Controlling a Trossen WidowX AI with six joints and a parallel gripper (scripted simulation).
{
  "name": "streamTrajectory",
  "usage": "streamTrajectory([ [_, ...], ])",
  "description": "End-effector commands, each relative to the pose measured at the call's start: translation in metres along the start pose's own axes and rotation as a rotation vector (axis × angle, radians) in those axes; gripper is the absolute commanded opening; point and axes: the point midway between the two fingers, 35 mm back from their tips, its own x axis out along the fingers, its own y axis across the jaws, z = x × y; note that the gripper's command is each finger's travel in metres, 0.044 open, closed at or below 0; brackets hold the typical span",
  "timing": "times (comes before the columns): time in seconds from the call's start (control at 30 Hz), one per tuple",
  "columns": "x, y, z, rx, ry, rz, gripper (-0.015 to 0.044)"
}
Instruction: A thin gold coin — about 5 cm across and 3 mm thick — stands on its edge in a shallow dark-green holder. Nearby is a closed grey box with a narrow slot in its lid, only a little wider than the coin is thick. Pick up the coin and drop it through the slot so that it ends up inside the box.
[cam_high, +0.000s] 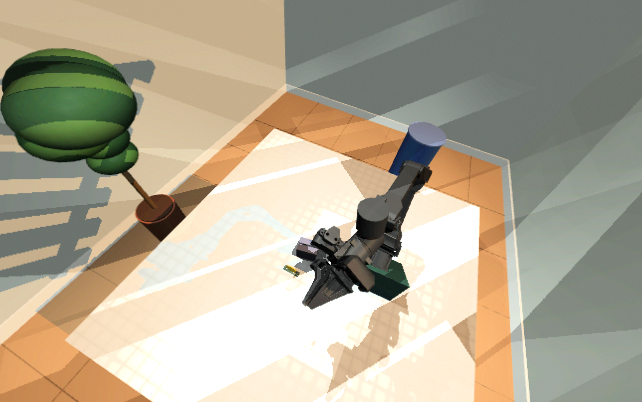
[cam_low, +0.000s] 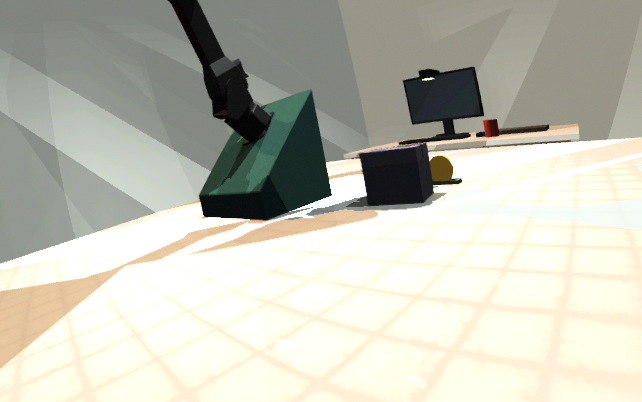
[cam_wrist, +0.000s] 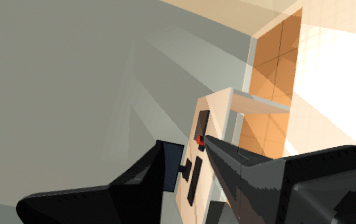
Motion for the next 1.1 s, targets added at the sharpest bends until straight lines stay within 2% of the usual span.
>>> streamTrajectory([
  [0.0, 0.016, -0.071, 0.026, -0.003, -0.015, -0.232, 0.0161],
  [0.2, 0.019, -0.164, 0.045, 0.006, 0.025, -0.523, 0.0161],
  [0.43, -0.003, -0.268, 0.052, 0.027, 0.138, -0.855, 0.0161],
  [0.73, -0.076, -0.393, 0.042, 0.074, 0.412, -1.33, 0.0161],
  [0.83, -0.096, -0.417, 0.038, 0.079, 0.506, -1.429, 0.0161],
  [1.07, -0.097, -0.419, 0.037, 0.08, 0.513, -1.436, 0.0161],
])
